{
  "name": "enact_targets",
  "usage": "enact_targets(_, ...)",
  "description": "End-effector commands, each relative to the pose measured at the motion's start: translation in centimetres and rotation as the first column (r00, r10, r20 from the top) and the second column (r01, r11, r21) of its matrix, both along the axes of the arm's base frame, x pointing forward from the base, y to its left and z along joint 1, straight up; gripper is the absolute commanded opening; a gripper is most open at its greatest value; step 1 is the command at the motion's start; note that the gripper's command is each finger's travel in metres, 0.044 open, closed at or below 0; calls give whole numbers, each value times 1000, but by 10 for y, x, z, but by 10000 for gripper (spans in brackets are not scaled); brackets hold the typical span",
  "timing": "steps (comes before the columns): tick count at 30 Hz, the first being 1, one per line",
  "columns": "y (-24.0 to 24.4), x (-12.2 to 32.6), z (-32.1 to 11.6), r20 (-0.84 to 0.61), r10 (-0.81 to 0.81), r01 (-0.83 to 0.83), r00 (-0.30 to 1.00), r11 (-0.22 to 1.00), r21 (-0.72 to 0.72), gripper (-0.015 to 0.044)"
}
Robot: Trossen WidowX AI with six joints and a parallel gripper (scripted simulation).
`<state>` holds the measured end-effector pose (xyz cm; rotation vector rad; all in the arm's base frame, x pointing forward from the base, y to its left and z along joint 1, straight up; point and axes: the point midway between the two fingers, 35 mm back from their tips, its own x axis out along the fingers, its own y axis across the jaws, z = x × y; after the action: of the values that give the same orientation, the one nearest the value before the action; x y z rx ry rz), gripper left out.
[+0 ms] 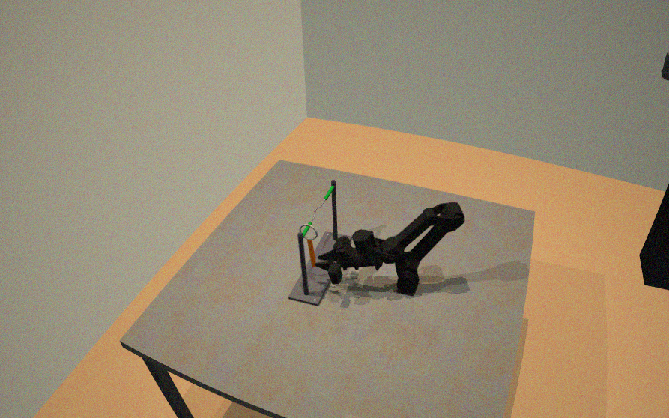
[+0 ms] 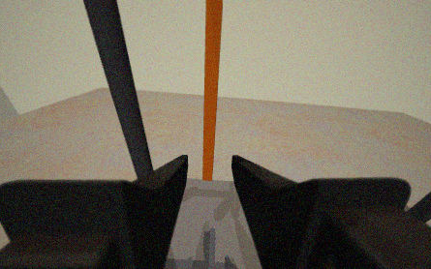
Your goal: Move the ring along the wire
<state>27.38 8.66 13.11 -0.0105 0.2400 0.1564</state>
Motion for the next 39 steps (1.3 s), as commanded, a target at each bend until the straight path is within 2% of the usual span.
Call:
enact_targets(1, -1, 0, 0, -1, -5, 5, 1000, 1000, 4, 160)
enact_targets(12, -1, 0, 0, -1, -5, 5, 1000, 1000, 4, 160)
enact_targets(23, -7, -43, 12, -3, -1, 1, 1000, 1000, 0, 440)
enact_targets(39, -9, -49, 12, -3, -1, 1, 1000, 1000, 0, 440)
